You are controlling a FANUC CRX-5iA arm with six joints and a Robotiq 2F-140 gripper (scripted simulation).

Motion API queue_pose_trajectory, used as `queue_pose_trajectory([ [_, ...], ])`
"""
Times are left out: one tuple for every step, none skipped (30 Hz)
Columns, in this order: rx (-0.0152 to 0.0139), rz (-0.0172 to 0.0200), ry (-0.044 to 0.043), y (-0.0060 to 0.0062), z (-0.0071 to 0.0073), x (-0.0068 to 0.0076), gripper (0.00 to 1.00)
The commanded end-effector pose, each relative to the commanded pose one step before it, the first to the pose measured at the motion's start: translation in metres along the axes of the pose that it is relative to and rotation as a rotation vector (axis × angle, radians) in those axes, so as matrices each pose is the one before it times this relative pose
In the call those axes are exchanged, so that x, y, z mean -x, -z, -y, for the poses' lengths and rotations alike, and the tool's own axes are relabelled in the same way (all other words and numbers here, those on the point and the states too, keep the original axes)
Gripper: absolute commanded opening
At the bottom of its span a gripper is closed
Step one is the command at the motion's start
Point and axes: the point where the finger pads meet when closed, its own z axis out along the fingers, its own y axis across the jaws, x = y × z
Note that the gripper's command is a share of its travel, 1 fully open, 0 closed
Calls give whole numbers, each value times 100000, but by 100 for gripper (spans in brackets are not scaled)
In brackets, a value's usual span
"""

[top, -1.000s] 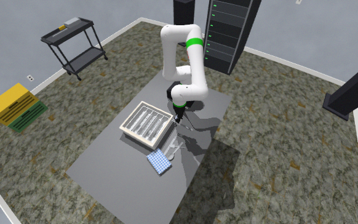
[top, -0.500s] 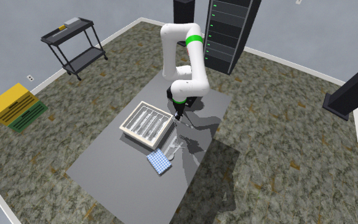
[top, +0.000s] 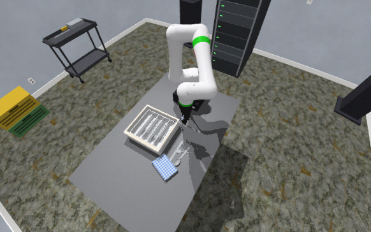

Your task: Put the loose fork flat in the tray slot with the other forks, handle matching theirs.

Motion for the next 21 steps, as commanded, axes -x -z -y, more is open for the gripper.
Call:
queue_pose_trajectory([
  [-43, 11, -2, 19, 16, 5, 2],
  [0, 0, 0, 0, 0, 0, 2],
  [0, 0, 0, 0, 0, 0, 2],
  [0, 0, 0, 0, 0, 0, 2],
  [0, 0, 0, 0, 0, 0, 2],
  [0, 0, 0, 0, 0, 0, 2],
  [0, 0, 0, 0, 0, 0, 2],
  [0, 0, 0, 0, 0, 0, 2],
  [0, 0, 0, 0, 0, 0, 2],
  [-2, 0, 0, 4, 52, -51, 2],
  [-10, -1, 1, 26, 320, -318, 2],
  [-22, -3, 3, 57, 731, -754, 2],
  [-30, -6, 4, 80, 1162, -1284, 2],
  [-31, -8, 4, 84, 1510, -1846, 2],
  [-23, -9, 3, 44, 1364, -1957, 2],
  [-8, -8, 1, -32, 256, -792, 2],
  [9, -3, -1, -24, 346, -980, 2],
  [24, 4, -3, -17, 392, -1096, 2],
  [30, 9, -4, -15, 405, -1137, 2],
  [28, 11, -4, -16, 415, -1135, 2],
  [20, 8, -3, -16, 437, -1118, 2],
])
